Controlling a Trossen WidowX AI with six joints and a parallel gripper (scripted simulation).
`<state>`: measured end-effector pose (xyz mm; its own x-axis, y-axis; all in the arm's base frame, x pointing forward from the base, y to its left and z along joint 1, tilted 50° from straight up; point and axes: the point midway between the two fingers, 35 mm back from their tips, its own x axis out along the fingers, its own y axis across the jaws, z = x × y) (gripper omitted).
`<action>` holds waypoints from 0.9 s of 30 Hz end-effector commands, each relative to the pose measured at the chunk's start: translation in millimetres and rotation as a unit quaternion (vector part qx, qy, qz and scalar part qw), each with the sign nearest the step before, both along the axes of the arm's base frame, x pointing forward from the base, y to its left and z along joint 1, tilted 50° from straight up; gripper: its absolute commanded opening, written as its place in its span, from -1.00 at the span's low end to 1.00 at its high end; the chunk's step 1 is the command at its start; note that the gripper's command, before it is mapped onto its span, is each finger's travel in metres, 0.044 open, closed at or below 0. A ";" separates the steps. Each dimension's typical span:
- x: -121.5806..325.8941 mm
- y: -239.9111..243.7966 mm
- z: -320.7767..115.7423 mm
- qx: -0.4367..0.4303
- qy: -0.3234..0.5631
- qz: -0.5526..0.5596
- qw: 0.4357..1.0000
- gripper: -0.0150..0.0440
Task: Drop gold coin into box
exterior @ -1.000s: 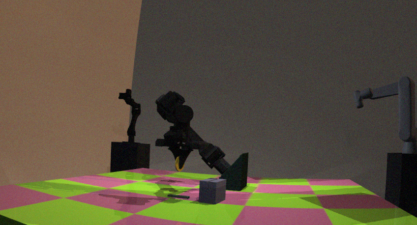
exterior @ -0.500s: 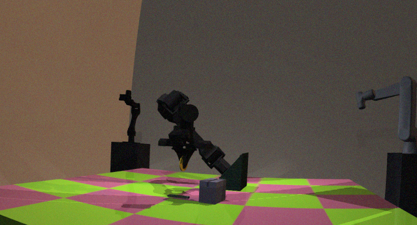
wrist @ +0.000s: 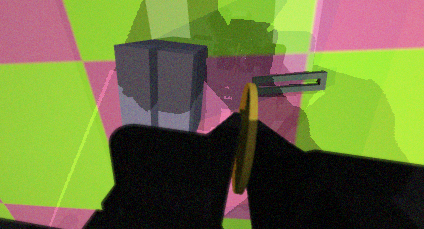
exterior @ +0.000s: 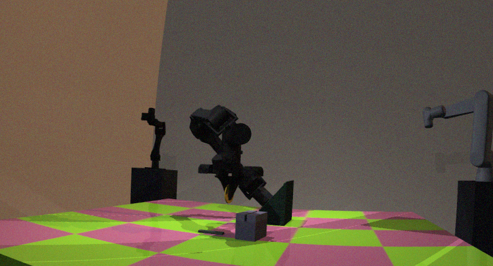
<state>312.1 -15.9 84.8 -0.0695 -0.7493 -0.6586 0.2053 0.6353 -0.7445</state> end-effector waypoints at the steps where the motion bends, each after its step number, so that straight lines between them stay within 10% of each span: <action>1: 0.8 7.4 -10.9 0.001 0.002 -0.002 1.000 -0.49; 27: -0.5 42.7 -51.8 -0.001 0.000 -0.003 1.000 -0.49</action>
